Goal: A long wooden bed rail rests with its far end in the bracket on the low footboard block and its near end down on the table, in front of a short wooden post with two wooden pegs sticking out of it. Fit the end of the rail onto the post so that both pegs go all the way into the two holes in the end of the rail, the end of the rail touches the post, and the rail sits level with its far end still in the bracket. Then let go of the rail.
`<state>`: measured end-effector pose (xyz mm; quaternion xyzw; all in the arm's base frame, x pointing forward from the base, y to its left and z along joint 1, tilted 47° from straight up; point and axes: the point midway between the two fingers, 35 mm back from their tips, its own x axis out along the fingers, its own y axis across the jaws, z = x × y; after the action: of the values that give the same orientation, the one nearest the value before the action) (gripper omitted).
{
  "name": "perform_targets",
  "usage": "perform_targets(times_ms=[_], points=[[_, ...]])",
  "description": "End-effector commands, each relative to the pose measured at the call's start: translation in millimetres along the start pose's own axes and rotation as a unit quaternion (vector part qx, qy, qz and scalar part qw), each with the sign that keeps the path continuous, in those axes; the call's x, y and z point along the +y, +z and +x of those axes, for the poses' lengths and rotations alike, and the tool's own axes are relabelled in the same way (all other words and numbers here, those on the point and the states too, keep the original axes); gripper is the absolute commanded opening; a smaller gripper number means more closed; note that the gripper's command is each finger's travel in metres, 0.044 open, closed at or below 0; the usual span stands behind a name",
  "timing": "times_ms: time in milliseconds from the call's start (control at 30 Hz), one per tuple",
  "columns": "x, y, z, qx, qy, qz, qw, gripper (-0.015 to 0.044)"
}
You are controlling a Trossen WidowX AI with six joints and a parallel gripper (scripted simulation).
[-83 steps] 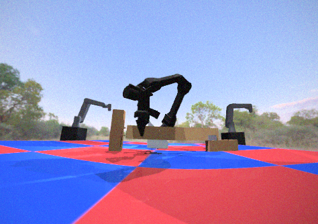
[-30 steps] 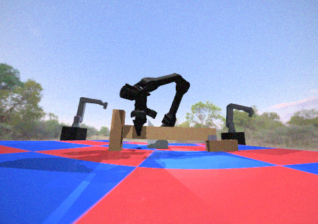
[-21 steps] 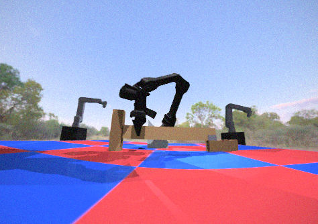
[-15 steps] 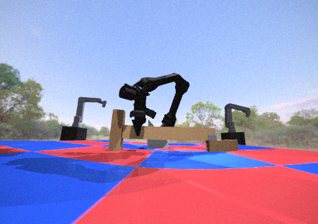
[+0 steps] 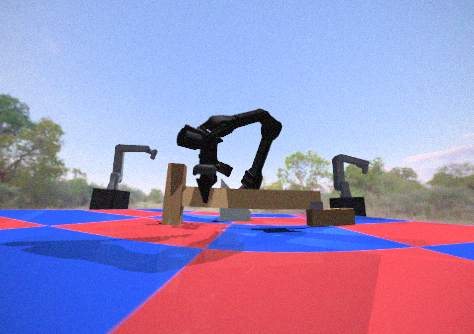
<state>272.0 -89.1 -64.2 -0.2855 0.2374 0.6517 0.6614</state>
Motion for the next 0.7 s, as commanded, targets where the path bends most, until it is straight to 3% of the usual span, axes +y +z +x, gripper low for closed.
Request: perform_targets(times_ms=[0, 500, 667], points=[[0.0, 0.0, 0.0, 0.000, 0.000, 0.000, 1.000, 0.0053], [0.0, 0.0, 0.0, 0.000, 0.000, 0.000, 1.000, 0.0440], [0.0, 0.0, 0.0, 0.000, 0.000, 0.000, 1.000, 0.0440]])
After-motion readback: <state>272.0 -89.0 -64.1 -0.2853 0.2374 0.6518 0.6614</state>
